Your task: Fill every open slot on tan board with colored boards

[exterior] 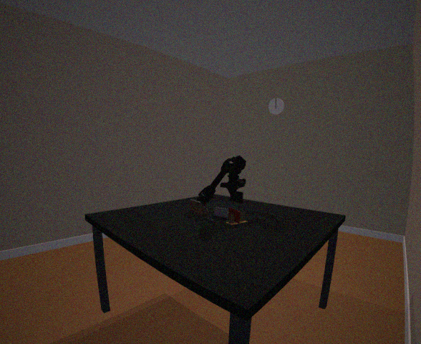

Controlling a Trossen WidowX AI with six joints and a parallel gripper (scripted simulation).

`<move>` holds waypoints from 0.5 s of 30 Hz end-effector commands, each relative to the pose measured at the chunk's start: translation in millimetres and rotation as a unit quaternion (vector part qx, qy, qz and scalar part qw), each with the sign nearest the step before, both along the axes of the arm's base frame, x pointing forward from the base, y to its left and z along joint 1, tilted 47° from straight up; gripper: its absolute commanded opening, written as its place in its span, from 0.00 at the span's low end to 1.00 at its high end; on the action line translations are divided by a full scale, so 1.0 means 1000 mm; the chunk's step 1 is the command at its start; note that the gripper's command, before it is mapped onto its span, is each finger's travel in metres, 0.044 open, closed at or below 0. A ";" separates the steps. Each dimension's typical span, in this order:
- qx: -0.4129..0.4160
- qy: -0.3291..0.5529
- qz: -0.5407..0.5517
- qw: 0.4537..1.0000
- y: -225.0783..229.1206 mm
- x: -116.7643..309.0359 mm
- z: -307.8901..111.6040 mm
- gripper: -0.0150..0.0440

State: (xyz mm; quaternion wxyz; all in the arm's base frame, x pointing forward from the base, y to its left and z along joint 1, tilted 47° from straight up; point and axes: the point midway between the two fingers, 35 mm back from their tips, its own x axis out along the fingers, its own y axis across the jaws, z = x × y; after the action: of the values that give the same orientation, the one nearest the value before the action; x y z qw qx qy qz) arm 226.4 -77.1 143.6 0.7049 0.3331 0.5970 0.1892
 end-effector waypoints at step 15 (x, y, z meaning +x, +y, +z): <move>0.021 0.037 -0.031 0.999 -0.018 0.038 -0.014 0.25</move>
State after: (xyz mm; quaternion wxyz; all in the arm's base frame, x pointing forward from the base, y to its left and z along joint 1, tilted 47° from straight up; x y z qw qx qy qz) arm 258.1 -93.6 131.6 0.6839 0.3669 0.6076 0.1690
